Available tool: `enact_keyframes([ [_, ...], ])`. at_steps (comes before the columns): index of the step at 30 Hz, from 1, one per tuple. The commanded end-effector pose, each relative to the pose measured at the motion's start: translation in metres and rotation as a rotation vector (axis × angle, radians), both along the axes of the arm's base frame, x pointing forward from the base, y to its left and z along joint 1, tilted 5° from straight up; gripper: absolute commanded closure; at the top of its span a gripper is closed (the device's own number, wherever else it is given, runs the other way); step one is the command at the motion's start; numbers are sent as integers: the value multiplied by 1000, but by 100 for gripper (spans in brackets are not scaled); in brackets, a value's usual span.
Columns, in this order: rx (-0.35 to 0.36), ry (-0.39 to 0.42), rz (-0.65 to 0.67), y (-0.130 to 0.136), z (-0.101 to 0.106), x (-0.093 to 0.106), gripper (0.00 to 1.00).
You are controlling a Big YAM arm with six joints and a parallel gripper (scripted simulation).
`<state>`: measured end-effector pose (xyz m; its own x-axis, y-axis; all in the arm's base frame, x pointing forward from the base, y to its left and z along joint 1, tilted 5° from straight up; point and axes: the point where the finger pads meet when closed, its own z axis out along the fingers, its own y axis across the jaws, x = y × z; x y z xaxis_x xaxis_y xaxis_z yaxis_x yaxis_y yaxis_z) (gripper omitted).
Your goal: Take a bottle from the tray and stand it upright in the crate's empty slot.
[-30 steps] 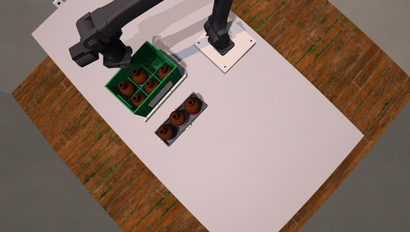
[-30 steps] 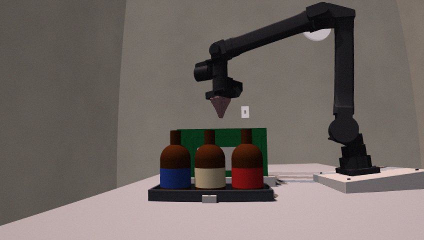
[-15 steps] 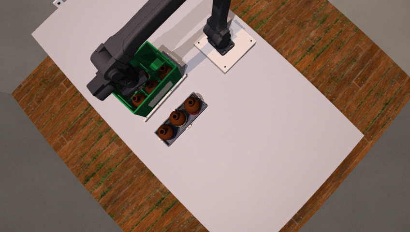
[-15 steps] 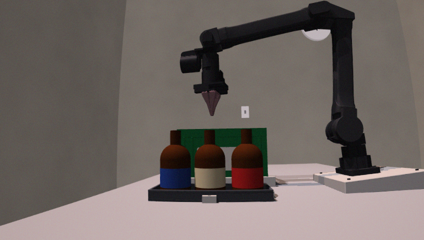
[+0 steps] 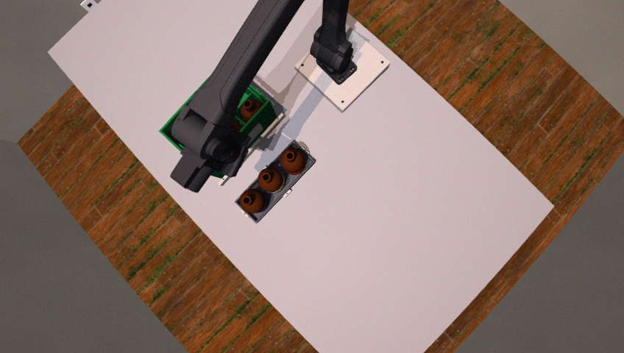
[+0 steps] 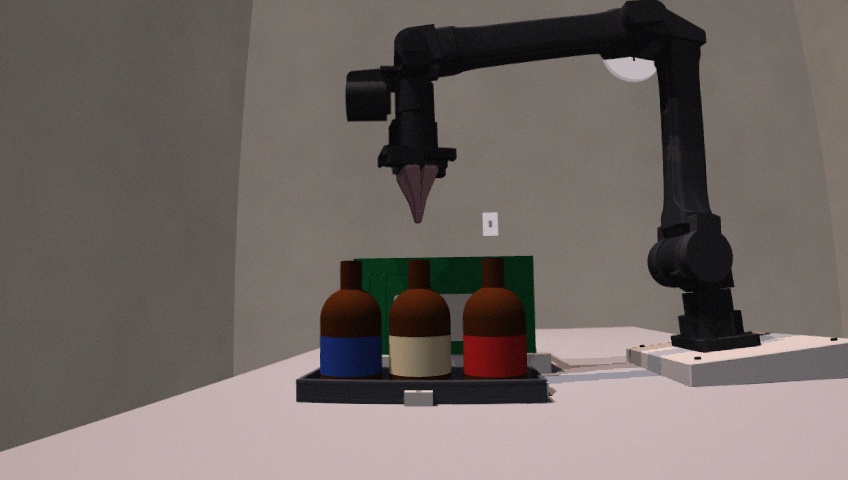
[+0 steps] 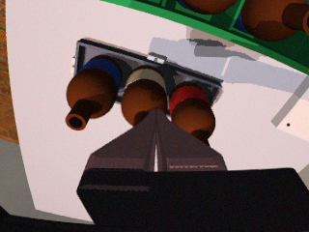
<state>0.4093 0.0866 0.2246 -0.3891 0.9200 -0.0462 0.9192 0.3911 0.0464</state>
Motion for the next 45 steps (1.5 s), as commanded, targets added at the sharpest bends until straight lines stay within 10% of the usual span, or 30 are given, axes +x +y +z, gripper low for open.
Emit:
enact_keyframes([
  [1,0,-66,202,31,25,19,100],
  [12,-19,-68,489,84,26,2,100],
  [13,-19,-71,471,76,28,5,39],
  [45,-18,-72,483,81,28,2,39],
])
